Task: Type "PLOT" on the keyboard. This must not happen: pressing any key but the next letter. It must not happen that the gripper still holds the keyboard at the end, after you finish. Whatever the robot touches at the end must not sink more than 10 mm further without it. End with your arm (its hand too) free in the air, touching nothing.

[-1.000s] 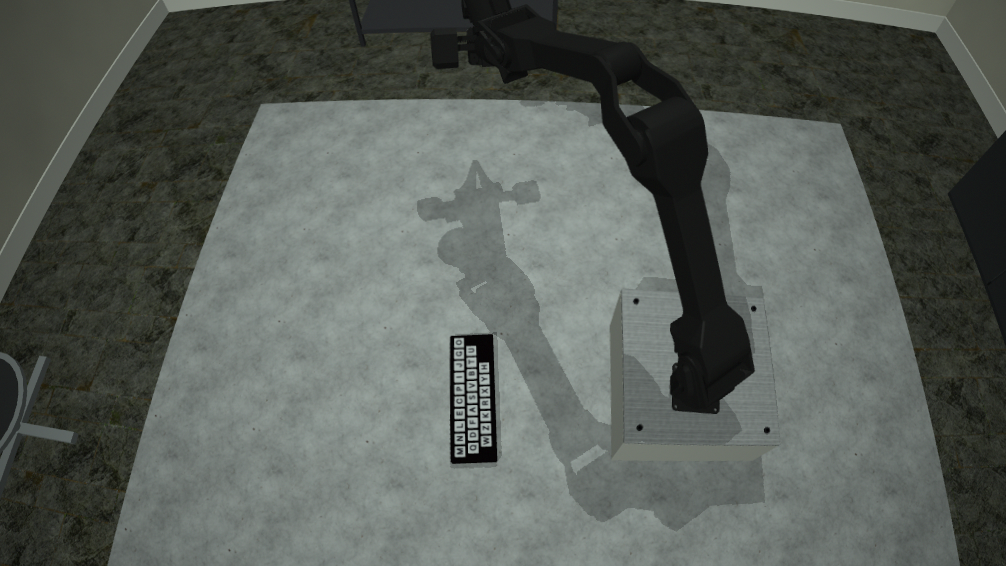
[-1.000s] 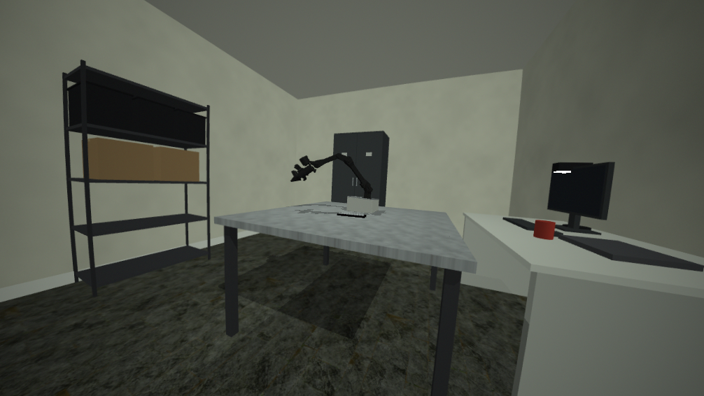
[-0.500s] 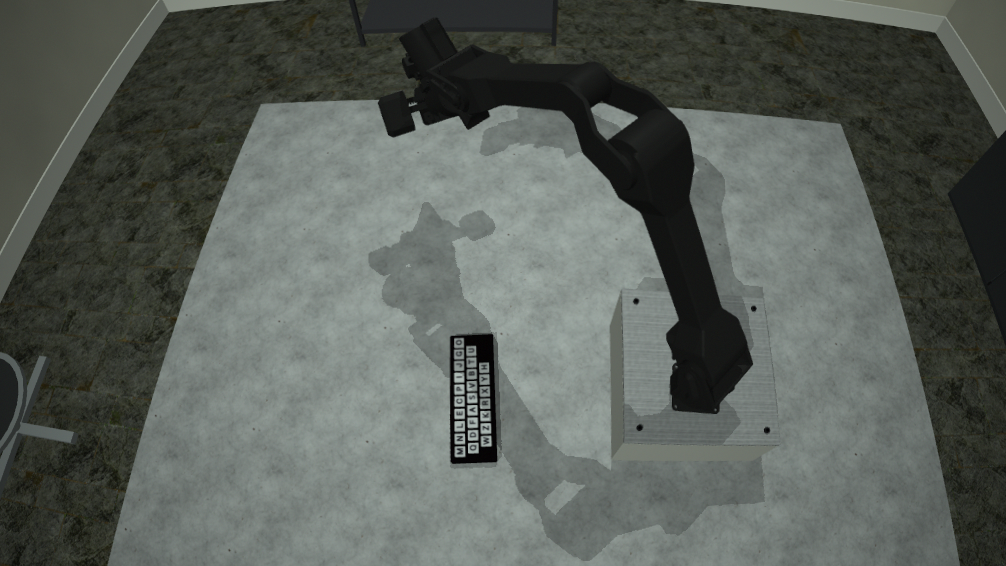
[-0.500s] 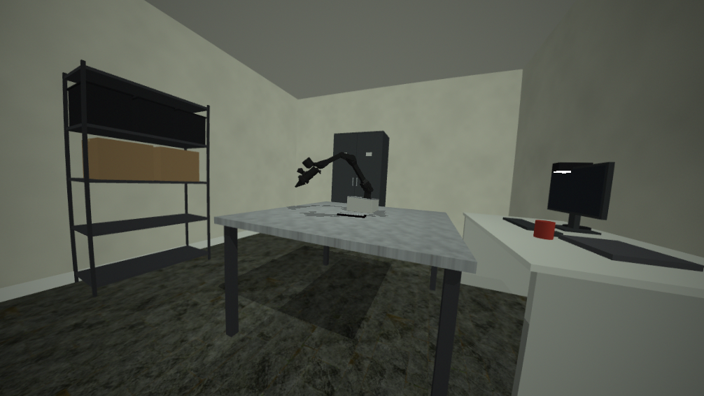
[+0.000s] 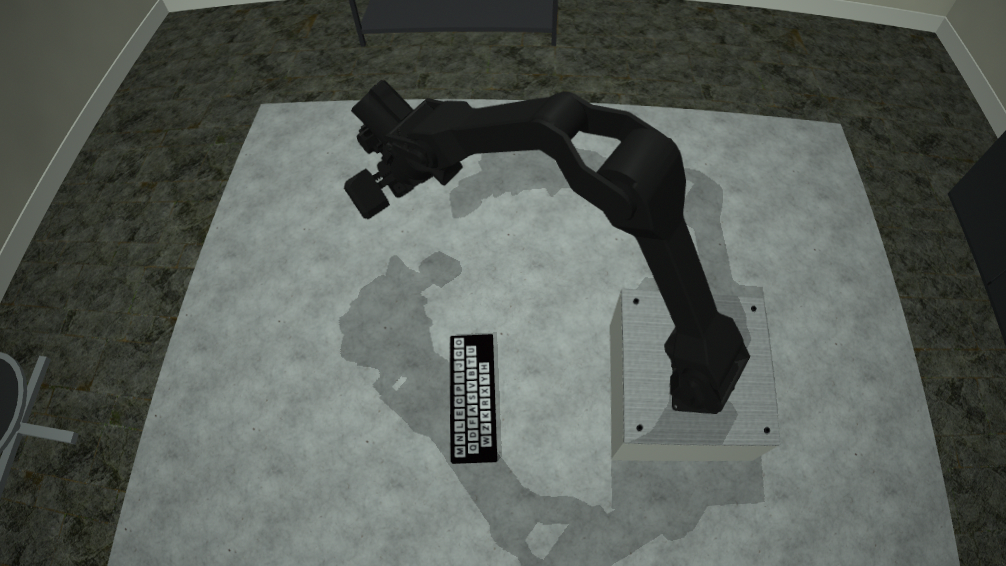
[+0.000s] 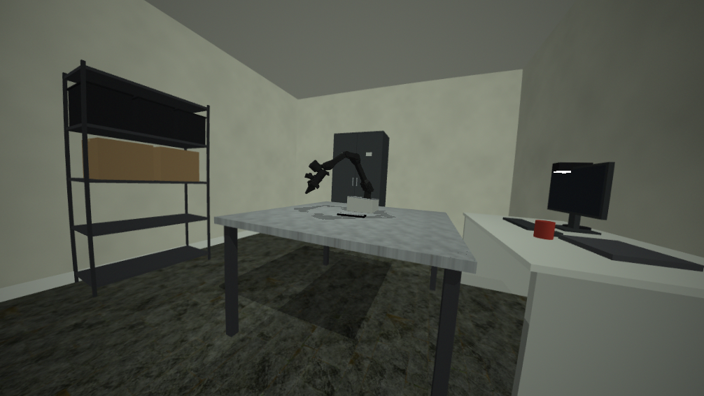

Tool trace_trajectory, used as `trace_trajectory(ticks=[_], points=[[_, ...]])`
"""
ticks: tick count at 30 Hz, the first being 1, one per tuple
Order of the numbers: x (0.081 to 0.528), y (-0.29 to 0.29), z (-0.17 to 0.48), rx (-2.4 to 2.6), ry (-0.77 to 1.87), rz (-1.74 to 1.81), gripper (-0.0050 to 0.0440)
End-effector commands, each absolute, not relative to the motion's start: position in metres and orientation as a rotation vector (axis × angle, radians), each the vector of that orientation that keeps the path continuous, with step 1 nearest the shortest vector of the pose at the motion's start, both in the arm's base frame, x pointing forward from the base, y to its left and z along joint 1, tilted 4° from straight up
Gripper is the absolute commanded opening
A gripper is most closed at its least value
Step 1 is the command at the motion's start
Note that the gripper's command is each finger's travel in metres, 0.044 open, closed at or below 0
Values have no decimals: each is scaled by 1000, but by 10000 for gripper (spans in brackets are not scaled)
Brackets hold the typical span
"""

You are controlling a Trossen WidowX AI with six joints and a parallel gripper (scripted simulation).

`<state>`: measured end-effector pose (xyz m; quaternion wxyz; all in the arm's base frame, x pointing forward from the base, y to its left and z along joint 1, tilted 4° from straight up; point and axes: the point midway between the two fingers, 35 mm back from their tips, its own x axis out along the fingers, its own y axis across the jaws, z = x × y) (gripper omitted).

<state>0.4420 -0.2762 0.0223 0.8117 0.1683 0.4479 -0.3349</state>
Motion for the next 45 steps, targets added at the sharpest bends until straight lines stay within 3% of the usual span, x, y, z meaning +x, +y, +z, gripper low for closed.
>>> trace_trajectory(ticks=[1,10,27,42,45], points=[[442,-233,11,331,1035,-625,0],[438,-171,-3,280,1136,-490,0],[392,-36,-30,128,1373,-168,0],[295,70,-47,-80,1614,159,0],[293,71,-47,-84,1618,164,0]])
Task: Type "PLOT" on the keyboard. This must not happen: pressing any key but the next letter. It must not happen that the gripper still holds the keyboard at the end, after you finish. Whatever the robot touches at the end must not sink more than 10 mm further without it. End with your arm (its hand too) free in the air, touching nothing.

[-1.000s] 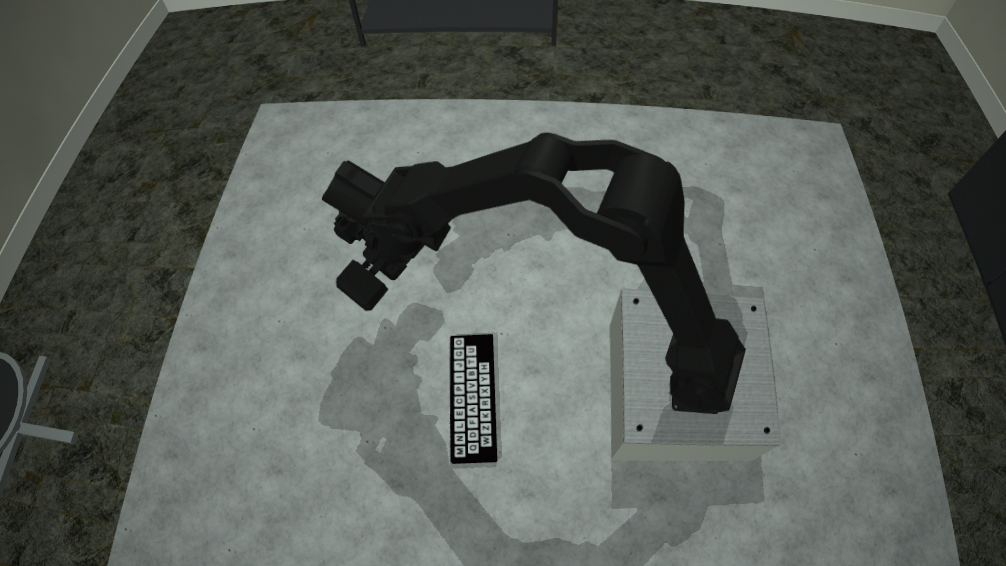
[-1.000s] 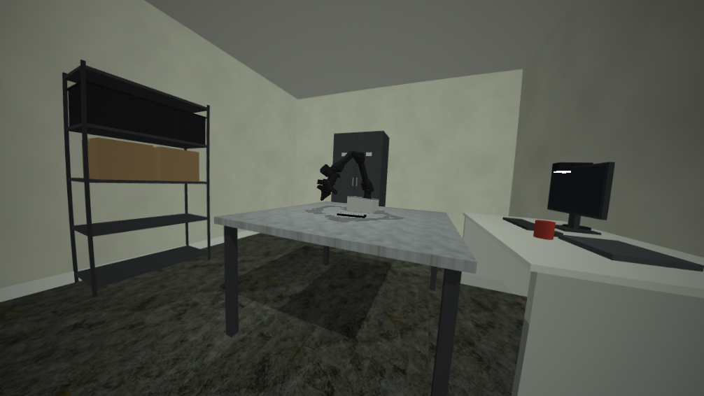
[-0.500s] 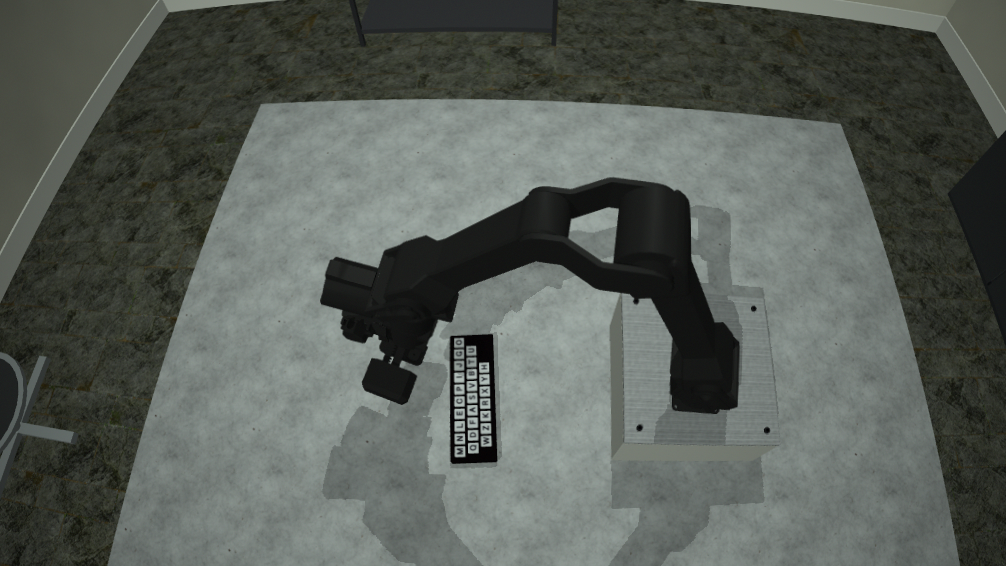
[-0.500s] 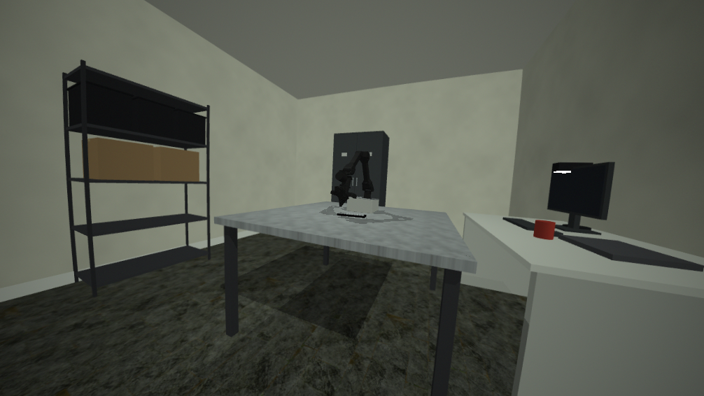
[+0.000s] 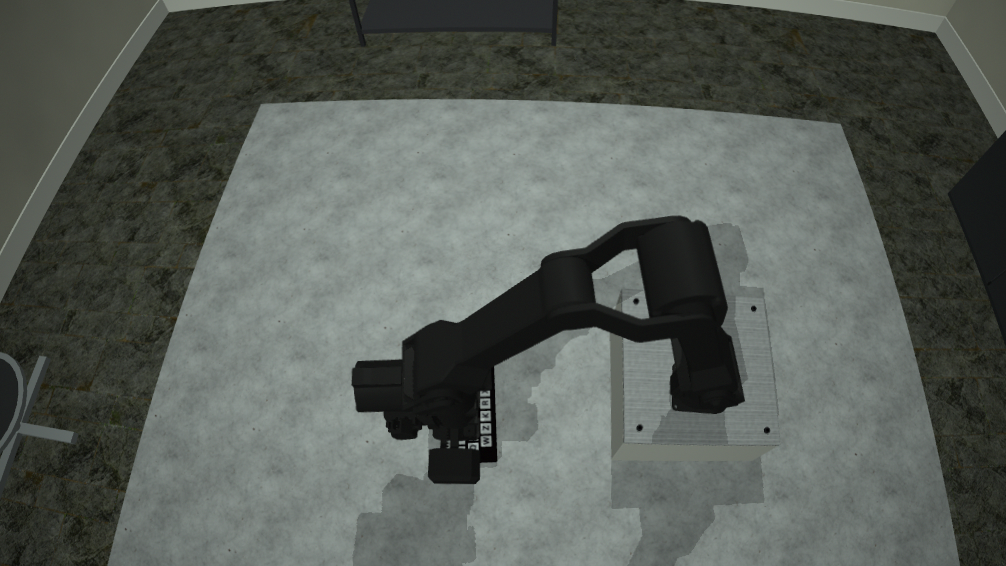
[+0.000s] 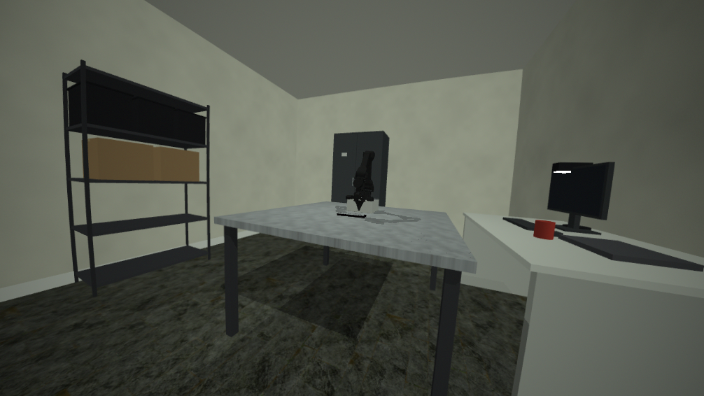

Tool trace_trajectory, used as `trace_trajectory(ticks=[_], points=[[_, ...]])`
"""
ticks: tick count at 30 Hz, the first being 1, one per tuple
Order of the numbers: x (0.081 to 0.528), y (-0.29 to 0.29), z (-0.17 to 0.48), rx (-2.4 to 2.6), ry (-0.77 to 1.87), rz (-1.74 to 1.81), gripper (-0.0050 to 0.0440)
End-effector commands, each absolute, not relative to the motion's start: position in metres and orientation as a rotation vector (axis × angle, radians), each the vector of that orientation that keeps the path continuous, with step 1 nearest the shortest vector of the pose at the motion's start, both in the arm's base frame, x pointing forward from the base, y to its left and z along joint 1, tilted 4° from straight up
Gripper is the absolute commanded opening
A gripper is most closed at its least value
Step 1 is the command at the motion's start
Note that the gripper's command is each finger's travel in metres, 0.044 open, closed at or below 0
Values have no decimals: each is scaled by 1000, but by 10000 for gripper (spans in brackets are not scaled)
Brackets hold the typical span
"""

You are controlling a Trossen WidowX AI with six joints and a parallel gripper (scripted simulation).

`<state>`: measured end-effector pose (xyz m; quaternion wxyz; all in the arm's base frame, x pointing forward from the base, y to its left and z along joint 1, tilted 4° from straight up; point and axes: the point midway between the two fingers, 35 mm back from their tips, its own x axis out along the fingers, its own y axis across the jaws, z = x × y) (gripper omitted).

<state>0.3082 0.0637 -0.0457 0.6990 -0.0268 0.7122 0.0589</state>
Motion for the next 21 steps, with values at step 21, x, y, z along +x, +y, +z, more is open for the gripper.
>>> trace_trajectory(ticks=[21], points=[[293,69,-47,-84,1619,165,0]])
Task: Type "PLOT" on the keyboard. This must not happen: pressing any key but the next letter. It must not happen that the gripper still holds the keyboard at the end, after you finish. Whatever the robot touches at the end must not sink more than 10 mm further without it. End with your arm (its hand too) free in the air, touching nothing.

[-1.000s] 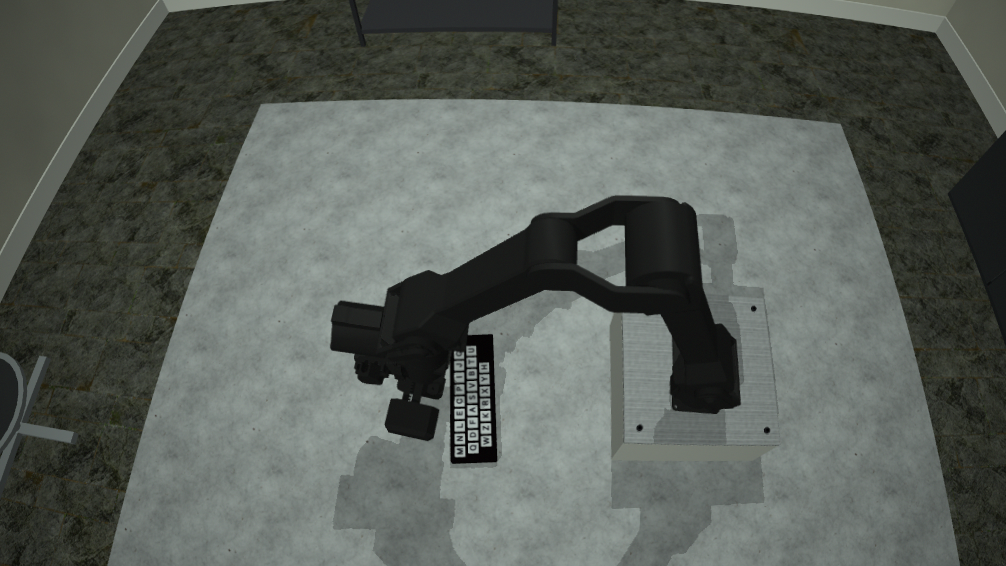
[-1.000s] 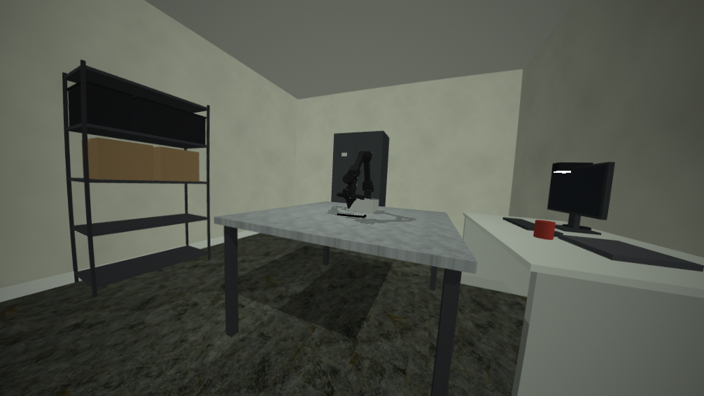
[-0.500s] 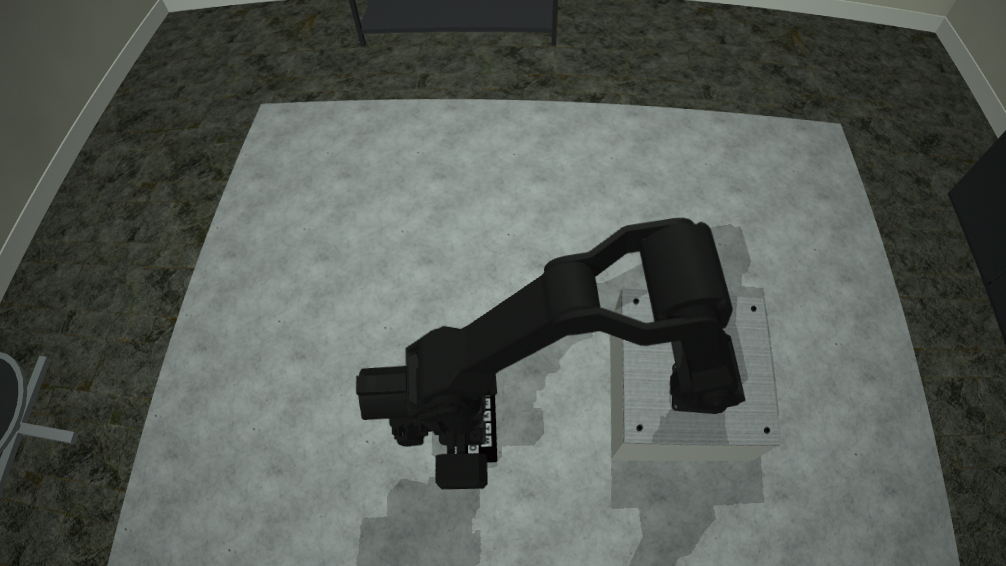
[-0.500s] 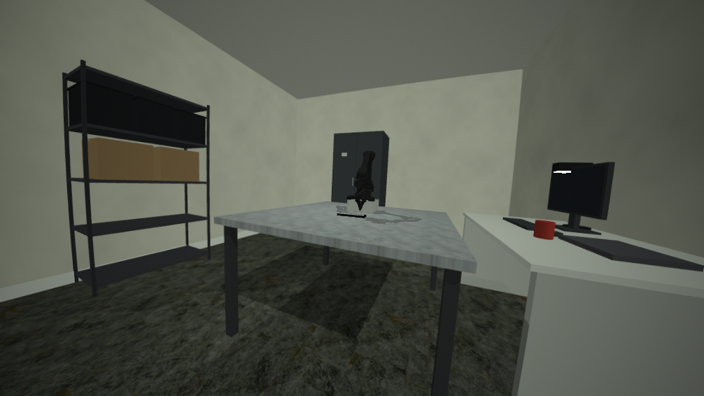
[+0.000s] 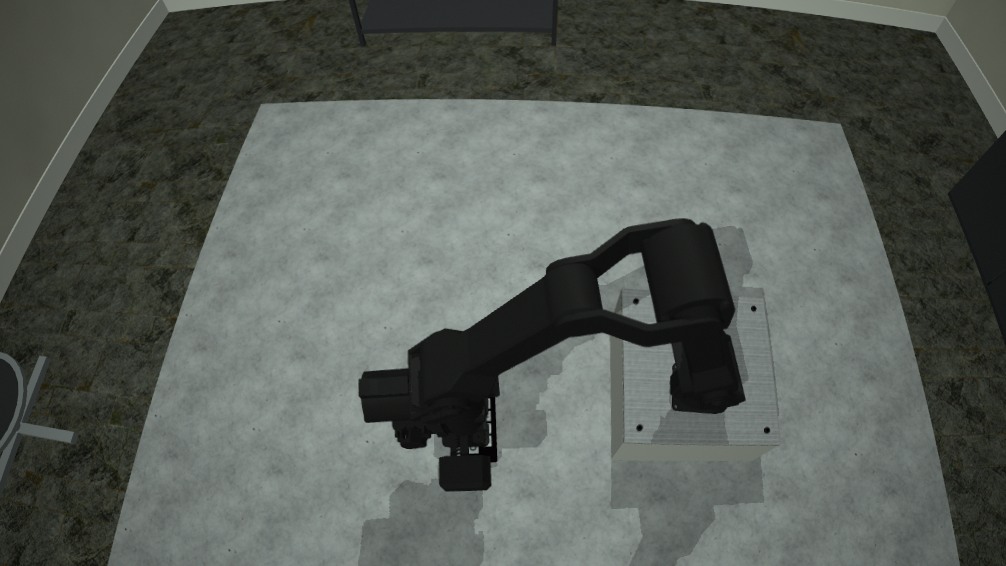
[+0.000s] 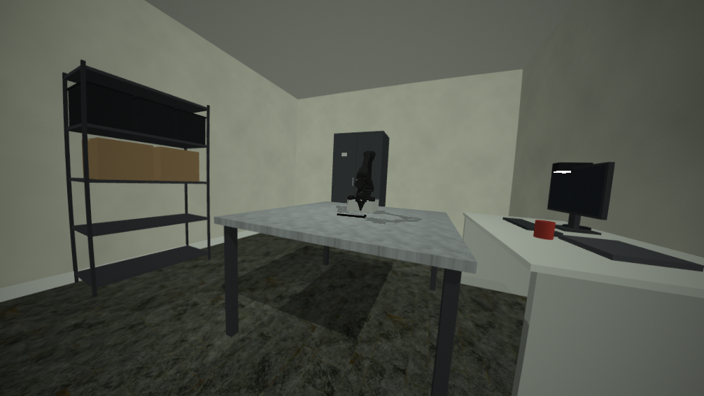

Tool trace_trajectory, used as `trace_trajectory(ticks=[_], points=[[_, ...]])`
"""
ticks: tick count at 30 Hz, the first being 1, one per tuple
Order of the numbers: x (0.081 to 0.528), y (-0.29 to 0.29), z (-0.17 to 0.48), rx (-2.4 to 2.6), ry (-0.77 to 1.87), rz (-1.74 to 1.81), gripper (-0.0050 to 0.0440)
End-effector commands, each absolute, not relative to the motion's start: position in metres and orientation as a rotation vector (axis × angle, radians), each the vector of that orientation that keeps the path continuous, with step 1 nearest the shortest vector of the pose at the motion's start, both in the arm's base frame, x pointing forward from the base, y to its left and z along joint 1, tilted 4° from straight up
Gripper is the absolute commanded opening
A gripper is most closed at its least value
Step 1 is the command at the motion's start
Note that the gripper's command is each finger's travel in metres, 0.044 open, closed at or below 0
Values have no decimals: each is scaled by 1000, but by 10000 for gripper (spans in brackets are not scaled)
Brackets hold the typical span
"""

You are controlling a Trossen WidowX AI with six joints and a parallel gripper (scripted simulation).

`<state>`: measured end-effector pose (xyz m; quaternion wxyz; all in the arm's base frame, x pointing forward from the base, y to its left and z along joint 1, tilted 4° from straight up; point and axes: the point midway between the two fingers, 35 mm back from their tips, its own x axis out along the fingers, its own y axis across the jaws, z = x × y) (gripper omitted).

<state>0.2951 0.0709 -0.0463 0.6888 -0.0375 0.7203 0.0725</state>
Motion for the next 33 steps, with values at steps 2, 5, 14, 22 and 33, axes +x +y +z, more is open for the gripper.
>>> trace_trajectory(ticks=[2,5,14,22,33], points=[[297,53,-48,-84,1618,165,0],[302,18,-50,-84,1619,165,0],[302,8,-50,-84,1619,165,0],[310,-31,-53,-84,1618,165,0],[312,-55,-54,-84,1619,165,0]])
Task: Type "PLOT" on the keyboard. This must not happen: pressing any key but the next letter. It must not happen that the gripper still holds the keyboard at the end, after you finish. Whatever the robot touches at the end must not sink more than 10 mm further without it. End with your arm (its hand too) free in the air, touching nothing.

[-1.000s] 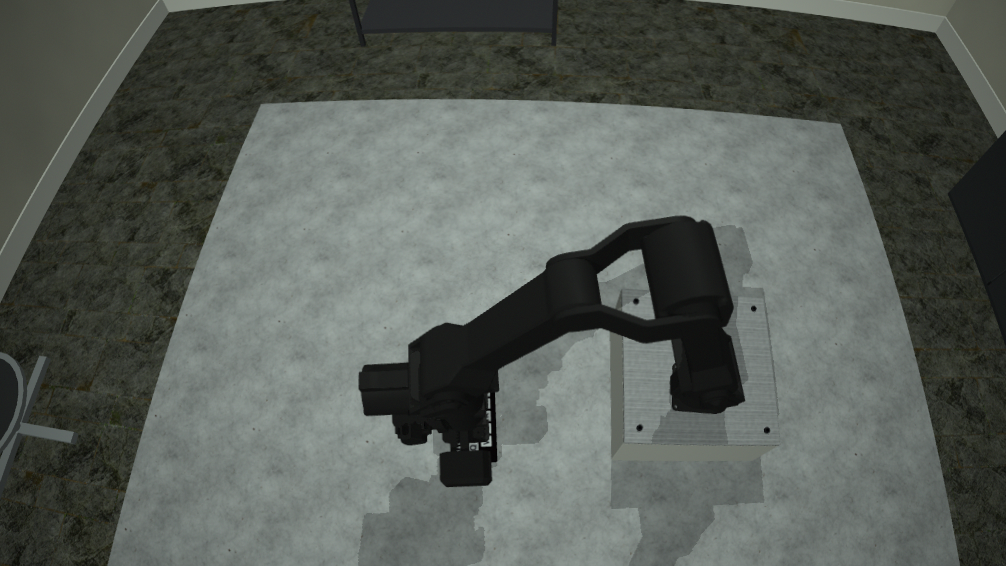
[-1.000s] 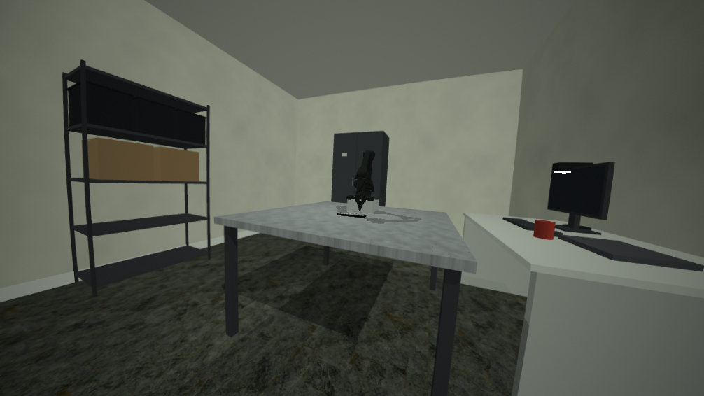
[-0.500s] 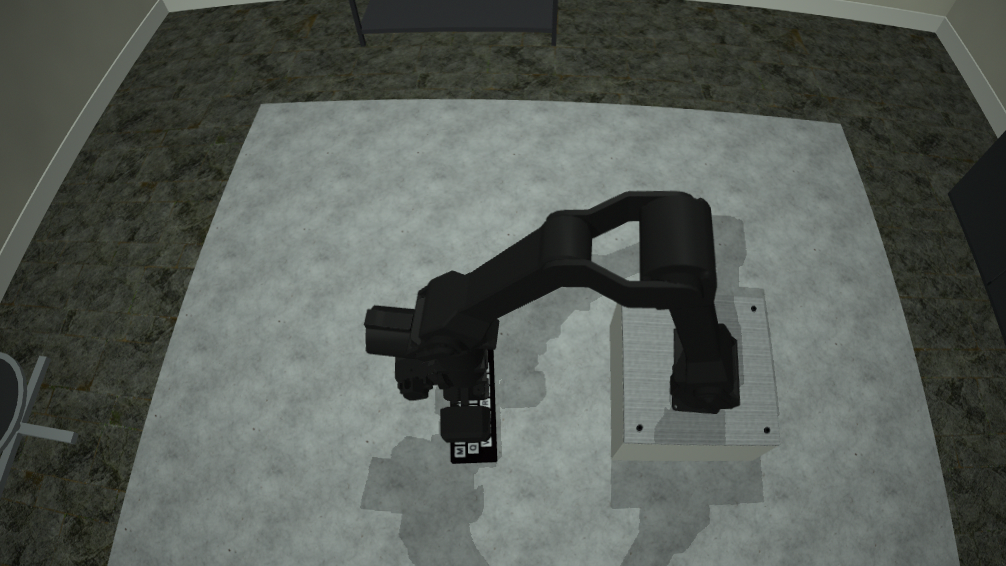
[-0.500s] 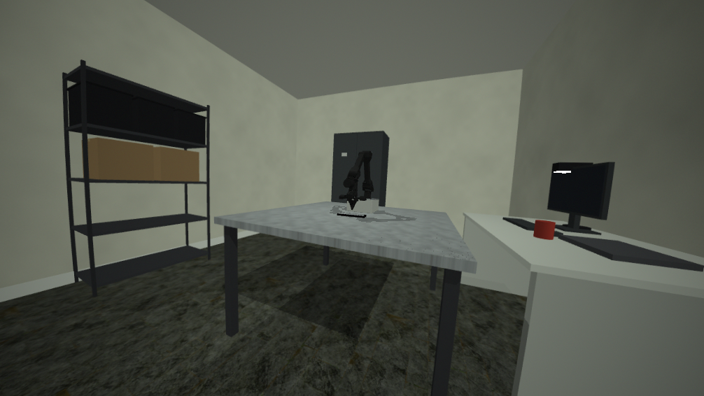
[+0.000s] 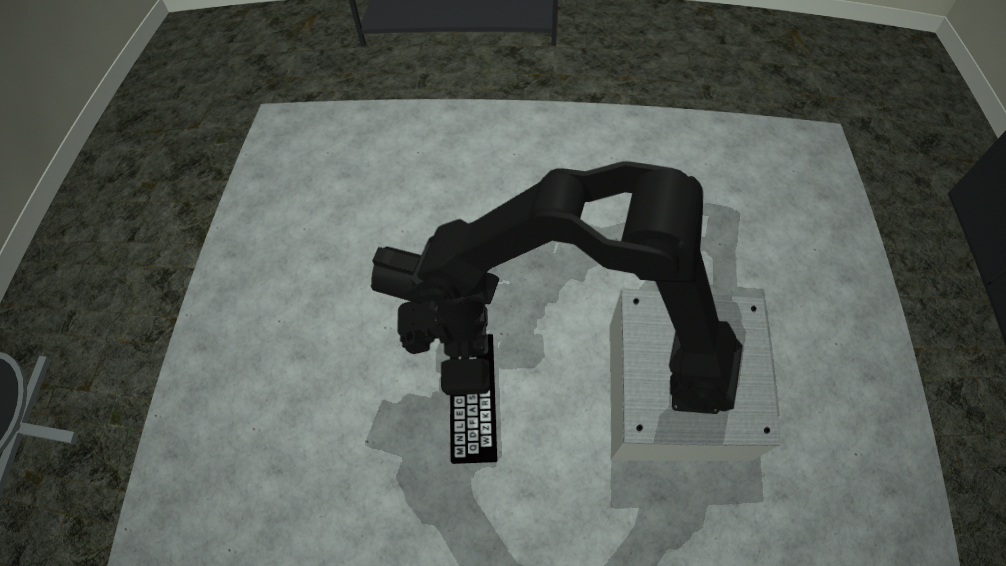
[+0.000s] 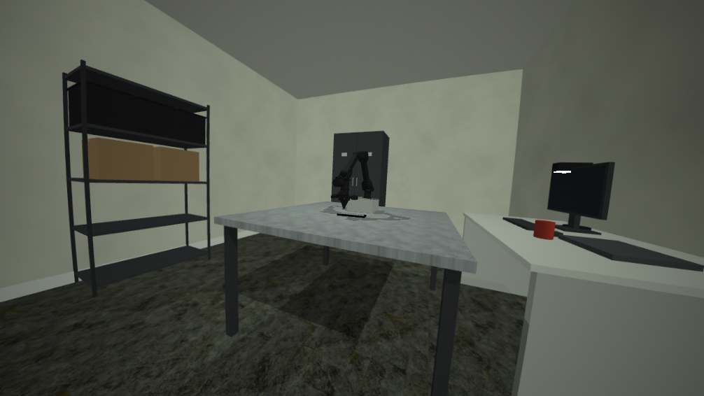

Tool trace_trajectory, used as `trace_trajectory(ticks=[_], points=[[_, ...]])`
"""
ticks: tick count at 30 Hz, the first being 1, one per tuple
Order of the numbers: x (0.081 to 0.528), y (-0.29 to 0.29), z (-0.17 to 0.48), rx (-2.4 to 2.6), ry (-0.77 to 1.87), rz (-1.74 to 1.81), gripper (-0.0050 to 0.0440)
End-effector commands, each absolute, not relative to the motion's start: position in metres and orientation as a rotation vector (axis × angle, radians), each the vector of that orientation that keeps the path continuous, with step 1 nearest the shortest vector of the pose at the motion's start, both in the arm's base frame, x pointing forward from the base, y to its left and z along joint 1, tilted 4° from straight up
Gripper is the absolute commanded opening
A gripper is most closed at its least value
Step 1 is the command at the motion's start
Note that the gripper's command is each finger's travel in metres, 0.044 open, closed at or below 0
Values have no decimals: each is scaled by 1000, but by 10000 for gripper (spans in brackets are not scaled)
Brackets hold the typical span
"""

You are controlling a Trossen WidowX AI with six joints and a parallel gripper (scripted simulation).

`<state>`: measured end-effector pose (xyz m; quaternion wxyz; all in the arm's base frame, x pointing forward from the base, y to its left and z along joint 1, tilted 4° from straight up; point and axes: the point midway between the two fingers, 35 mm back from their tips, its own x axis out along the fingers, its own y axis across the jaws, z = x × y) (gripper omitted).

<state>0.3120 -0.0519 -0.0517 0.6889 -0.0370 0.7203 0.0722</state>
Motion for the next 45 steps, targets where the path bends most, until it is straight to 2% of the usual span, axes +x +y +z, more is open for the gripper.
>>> trace_trajectory(ticks=[1,5,11,30,37,45], points=[[312,-55,-54,-84,1619,165,0],[311,-54,-54,-84,1619,165,0],[279,-34,-51,-84,1619,165,0],[279,-32,-51,-84,1619,165,0],[268,35,-47,-84,1619,165,0],[267,40,-47,-84,1619,165,0]])
